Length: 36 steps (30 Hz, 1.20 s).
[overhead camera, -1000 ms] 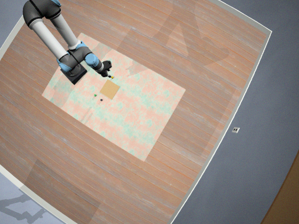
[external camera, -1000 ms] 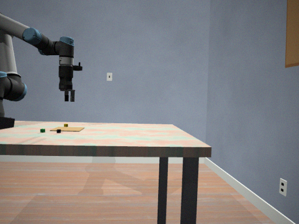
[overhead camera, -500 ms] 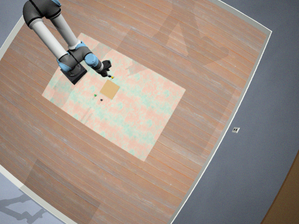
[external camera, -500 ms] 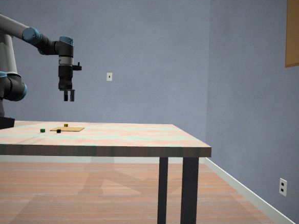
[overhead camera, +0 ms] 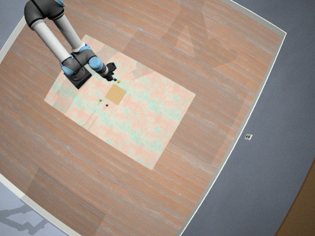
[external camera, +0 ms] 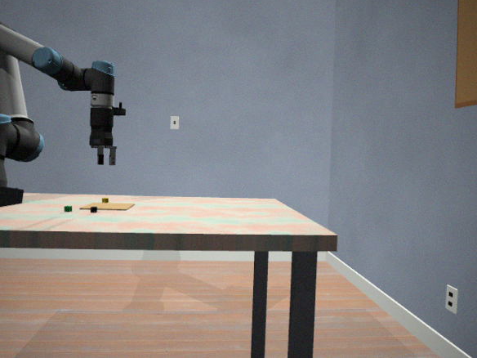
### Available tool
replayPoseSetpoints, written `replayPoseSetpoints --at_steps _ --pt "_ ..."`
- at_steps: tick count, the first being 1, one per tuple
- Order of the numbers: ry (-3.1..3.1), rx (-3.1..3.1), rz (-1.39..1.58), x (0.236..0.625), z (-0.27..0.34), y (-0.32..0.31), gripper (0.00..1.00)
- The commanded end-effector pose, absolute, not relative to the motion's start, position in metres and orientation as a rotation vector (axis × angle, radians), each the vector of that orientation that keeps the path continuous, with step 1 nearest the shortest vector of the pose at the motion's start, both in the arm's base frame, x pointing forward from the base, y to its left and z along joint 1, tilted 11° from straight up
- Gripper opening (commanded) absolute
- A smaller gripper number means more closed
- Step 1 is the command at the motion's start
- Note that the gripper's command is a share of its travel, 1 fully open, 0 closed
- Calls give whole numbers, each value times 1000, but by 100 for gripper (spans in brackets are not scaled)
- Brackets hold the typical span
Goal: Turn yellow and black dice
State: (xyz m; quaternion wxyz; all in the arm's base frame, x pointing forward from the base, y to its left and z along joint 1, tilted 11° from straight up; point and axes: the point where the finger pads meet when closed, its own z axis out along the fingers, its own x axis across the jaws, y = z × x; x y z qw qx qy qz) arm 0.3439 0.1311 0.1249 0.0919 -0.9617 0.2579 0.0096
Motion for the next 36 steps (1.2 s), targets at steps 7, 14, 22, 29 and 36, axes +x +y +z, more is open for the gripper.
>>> replayPoseSetpoints --at_steps 7,14,22,29,36 --pt "764 -2857 24 344 125 130 100" --pt "759 -2858 23 344 125 130 100" --pt "710 -2871 19 343 125 131 100" --pt "620 -2891 10 343 124 133 100" --pt "471 -2919 -4 341 123 135 100"
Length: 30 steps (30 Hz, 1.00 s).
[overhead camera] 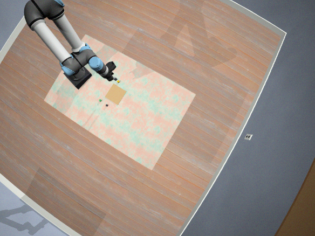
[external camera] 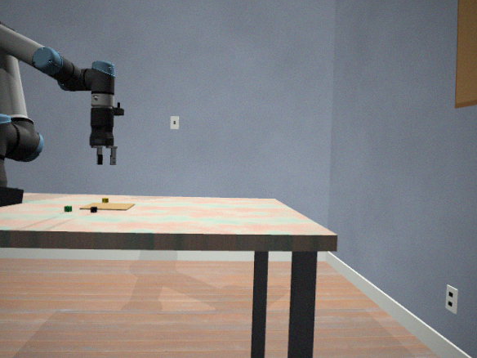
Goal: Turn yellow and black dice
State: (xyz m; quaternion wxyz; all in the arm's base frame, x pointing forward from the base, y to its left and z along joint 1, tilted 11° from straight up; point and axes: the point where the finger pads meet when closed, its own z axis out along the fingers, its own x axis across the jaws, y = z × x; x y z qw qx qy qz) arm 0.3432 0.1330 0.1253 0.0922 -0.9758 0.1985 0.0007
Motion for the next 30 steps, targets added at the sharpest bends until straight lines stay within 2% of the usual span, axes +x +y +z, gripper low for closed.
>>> replayPoseSetpoints --at_steps 1,30 --pt "440 -2924 -7 341 122 136 100" --pt "-580 -2911 -99 331 113 146 100"
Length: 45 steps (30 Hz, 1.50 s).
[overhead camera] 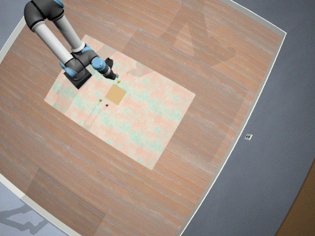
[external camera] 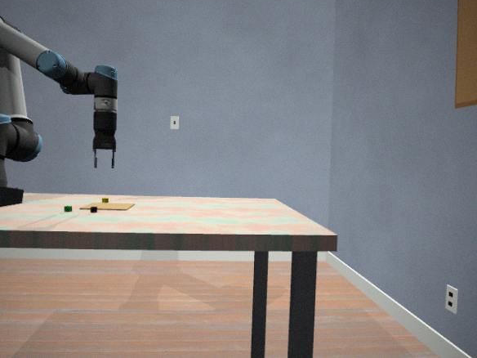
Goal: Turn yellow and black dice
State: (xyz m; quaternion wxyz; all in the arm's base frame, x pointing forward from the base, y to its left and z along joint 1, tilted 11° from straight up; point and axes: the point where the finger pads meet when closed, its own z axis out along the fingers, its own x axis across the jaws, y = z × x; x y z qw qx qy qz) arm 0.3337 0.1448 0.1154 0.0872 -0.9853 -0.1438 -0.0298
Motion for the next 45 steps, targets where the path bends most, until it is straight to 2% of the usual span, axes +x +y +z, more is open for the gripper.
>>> replayPoseSetpoints --at_steps 1,45 --pt "-642 -2899 -105 331 112 146 100" --pt "-2153 -2129 -230 327 91 143 100"
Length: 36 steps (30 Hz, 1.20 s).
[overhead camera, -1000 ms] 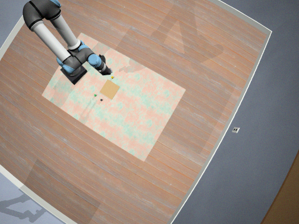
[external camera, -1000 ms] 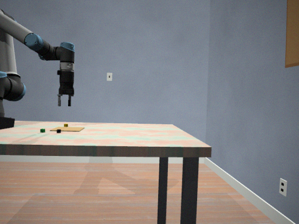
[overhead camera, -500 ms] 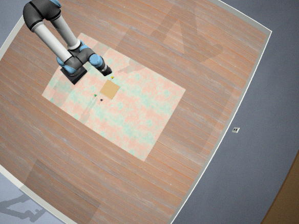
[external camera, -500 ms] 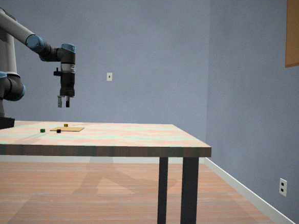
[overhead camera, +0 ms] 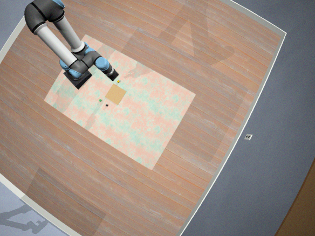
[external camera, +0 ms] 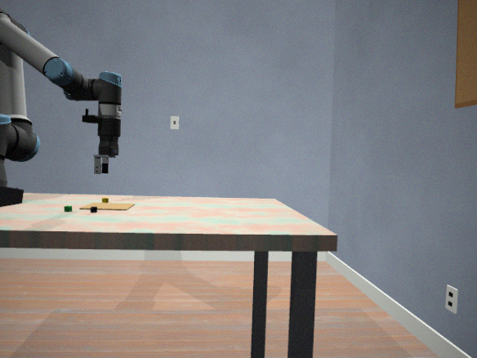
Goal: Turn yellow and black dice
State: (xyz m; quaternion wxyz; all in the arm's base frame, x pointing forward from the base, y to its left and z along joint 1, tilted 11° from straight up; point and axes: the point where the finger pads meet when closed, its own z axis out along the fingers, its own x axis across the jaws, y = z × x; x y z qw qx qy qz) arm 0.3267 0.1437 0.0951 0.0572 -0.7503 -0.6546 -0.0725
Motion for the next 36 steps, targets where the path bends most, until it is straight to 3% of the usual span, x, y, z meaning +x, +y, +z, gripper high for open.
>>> replayPoseSetpoints --at_steps 1,36 --pt "-2159 -2123 -231 327 91 143 100" --pt "-2914 -1049 -283 342 75 140 100"
